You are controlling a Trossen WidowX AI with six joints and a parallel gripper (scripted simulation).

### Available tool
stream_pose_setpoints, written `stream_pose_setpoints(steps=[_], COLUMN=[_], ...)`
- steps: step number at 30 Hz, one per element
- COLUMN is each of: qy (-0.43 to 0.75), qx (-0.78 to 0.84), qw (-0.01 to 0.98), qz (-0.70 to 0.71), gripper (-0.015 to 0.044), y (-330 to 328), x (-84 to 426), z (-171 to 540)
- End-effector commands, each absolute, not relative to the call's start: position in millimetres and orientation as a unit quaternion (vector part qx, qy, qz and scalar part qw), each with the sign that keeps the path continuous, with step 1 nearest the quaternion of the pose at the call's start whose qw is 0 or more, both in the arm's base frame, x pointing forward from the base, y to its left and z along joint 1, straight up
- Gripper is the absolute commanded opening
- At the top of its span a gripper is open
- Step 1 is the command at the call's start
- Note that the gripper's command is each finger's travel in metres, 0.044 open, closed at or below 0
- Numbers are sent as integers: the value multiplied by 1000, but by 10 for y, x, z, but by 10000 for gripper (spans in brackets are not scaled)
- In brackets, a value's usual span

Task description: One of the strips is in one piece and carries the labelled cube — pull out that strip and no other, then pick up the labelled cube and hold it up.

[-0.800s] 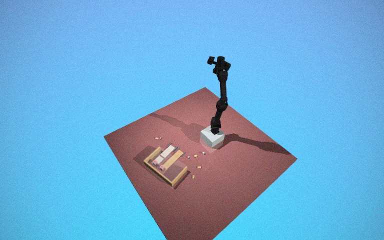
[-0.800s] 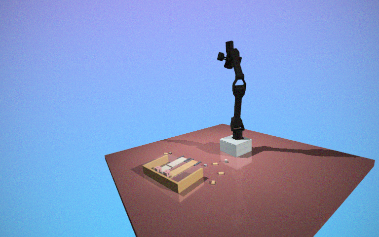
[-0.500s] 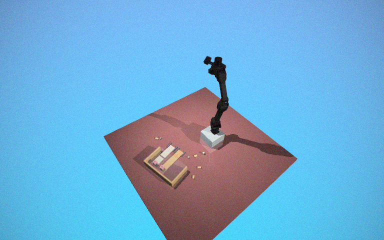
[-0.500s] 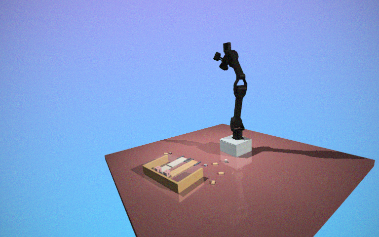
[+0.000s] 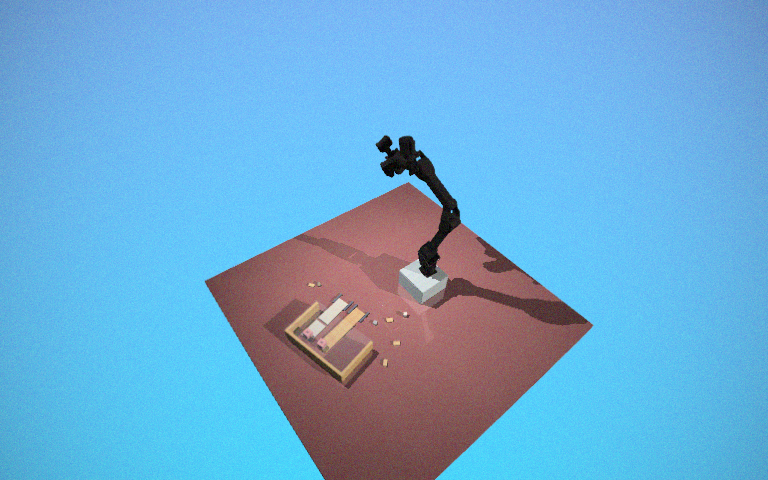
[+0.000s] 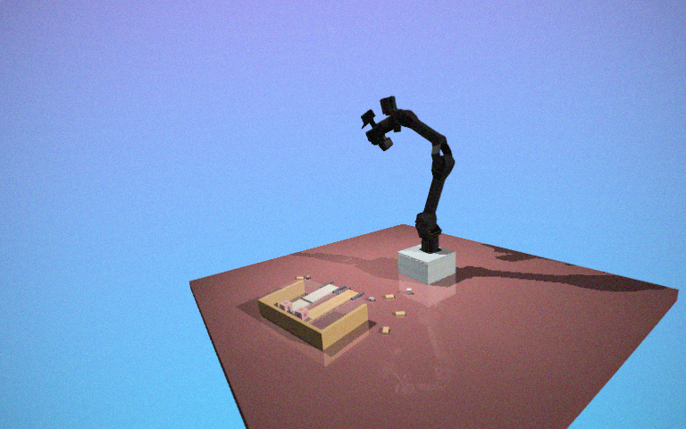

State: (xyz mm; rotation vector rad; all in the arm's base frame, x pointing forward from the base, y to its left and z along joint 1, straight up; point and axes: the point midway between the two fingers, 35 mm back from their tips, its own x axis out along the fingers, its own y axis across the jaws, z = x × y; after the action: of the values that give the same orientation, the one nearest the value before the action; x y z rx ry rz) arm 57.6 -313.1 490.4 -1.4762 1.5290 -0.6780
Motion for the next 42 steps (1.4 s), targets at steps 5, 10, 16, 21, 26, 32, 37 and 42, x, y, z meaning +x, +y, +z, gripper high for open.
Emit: stream_pose_setpoints(steps=[5,10,16,21,26,32,37,42], qy=[476,400,331,291,276,289,299,299], qx=[-547,-498,-409,-302,-184,-39,-4,-4], qw=[632,728,826,897,941,957,954,954], qz=[-274,-251,-201,-140,-72,4,25,25], gripper=[400,400,400,400,400,400,400,400], y=[-3013,-2690,-2157,-1557,-883,-91,105,105], x=[1641,2239,2802,3144,3290,3188,3116,3116], z=[4208,3809,3275,2727,2169,1520,1353,1353])
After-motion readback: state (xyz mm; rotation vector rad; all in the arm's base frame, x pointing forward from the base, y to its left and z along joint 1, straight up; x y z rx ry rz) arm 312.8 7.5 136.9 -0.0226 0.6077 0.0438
